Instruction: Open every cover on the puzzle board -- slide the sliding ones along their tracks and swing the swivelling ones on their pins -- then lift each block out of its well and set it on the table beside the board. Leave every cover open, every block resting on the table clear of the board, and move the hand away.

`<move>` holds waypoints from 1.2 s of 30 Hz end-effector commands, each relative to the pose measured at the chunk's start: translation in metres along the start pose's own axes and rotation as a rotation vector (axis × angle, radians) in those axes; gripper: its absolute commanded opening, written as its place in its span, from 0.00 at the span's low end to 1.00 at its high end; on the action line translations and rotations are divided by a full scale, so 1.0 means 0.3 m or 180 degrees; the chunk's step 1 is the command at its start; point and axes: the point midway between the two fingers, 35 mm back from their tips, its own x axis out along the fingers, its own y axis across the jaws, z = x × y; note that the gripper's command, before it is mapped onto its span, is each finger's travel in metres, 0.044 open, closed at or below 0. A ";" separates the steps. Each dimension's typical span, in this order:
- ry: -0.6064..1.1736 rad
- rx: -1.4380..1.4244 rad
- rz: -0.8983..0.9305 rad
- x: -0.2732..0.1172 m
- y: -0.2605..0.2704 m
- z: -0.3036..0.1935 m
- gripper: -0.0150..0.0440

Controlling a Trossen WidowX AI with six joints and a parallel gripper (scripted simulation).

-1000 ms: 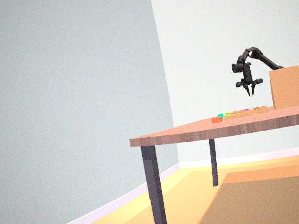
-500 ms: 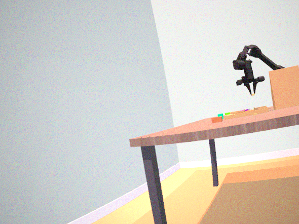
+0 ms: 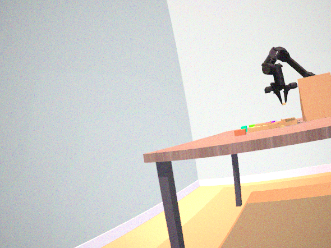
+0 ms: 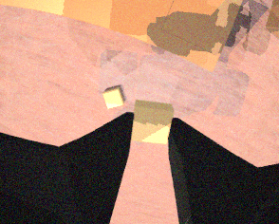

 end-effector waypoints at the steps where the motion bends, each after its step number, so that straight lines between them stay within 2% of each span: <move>1: -0.0013 0.0003 -0.0031 0.012 -0.020 -0.051 0.39; 11: -0.0043 0.0016 -0.0040 0.030 -0.066 -0.166 0.39; 36: -0.0043 0.0017 -0.0037 0.155 -0.056 -0.169 0.39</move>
